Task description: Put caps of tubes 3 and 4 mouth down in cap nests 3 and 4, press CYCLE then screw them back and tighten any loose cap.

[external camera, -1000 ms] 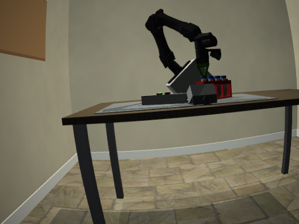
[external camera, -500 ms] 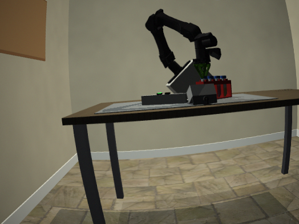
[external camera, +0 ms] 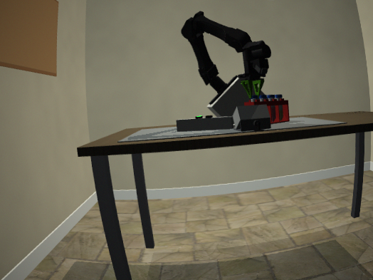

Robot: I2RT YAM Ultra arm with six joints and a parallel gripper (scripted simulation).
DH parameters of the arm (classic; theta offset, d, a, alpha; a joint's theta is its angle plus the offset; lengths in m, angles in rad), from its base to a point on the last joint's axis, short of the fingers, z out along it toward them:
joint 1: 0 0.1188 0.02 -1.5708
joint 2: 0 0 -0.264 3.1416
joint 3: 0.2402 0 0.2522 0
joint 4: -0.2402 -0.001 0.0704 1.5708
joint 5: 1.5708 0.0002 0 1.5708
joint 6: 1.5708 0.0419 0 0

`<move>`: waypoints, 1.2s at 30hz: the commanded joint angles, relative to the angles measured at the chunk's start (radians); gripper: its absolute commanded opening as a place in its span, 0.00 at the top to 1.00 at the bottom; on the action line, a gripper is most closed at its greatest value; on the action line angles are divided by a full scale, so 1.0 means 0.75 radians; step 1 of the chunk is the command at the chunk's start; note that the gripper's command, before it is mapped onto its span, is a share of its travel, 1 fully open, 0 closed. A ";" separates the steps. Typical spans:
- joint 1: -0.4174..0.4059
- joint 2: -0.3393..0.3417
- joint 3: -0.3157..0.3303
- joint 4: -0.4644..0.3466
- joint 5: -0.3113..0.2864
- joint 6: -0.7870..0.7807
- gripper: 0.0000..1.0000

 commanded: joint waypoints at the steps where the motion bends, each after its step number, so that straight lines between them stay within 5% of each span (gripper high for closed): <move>1: 0.006 -0.006 0.003 0.003 0.002 0.250 1.00; 8: 0.005 -0.005 0.002 0.005 0.002 0.715 1.00; 18: 0.005 -0.005 0.002 0.005 0.002 0.736 1.00; 19: 0.005 -0.005 0.002 0.005 0.002 0.736 0.51; 36: 0.040 -0.027 0.041 -0.081 -0.010 0.777 0.51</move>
